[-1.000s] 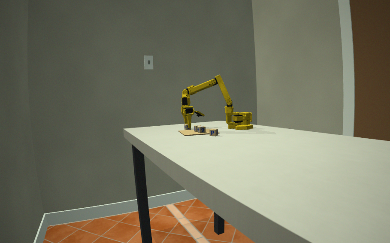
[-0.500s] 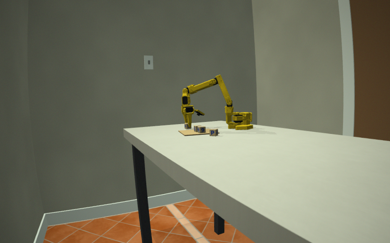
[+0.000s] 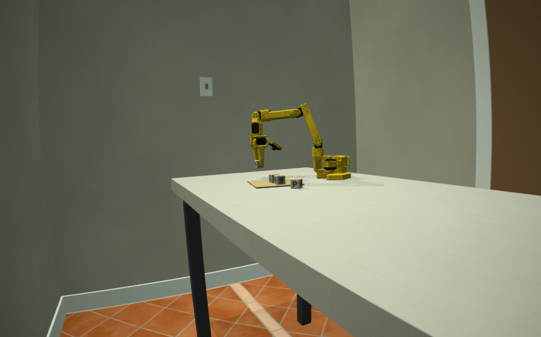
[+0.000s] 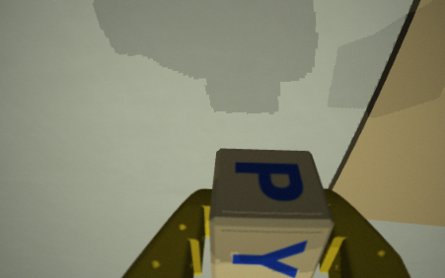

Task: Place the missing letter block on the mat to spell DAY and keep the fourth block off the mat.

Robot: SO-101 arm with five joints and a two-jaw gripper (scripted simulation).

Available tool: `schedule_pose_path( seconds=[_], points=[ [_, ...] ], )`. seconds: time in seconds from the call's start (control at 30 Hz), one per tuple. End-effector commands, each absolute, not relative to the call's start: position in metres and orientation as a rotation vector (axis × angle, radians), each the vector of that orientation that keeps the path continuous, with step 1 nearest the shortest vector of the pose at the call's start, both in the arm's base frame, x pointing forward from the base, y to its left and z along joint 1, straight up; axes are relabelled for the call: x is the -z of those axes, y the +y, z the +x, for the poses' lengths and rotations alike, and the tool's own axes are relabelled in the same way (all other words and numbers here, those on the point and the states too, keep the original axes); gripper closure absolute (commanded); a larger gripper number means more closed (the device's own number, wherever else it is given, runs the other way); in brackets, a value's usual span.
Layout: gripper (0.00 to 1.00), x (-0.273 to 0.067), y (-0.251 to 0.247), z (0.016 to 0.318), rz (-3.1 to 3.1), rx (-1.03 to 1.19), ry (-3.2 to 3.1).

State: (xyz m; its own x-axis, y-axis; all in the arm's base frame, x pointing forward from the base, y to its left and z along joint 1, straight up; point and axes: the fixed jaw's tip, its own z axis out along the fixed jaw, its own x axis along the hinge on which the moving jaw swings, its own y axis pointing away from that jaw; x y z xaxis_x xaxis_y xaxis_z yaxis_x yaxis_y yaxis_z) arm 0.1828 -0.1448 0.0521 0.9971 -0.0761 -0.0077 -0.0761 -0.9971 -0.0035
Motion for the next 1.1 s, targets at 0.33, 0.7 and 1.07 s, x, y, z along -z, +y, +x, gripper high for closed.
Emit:
schedule_pose_path(
  seconds=[0.33, 0.7, 1.07],
  points=[
    [1.0, -0.0893, -0.151, 0.1906, -3.21, 0.176, 0.124],
    [1.0, -0.0891, -0.1486, 0.1909, -3.202, 0.18, 0.197],
    [1.0, -0.0888, -0.1417, 0.1915, -3.173, 0.189, 0.397]
  ],
)
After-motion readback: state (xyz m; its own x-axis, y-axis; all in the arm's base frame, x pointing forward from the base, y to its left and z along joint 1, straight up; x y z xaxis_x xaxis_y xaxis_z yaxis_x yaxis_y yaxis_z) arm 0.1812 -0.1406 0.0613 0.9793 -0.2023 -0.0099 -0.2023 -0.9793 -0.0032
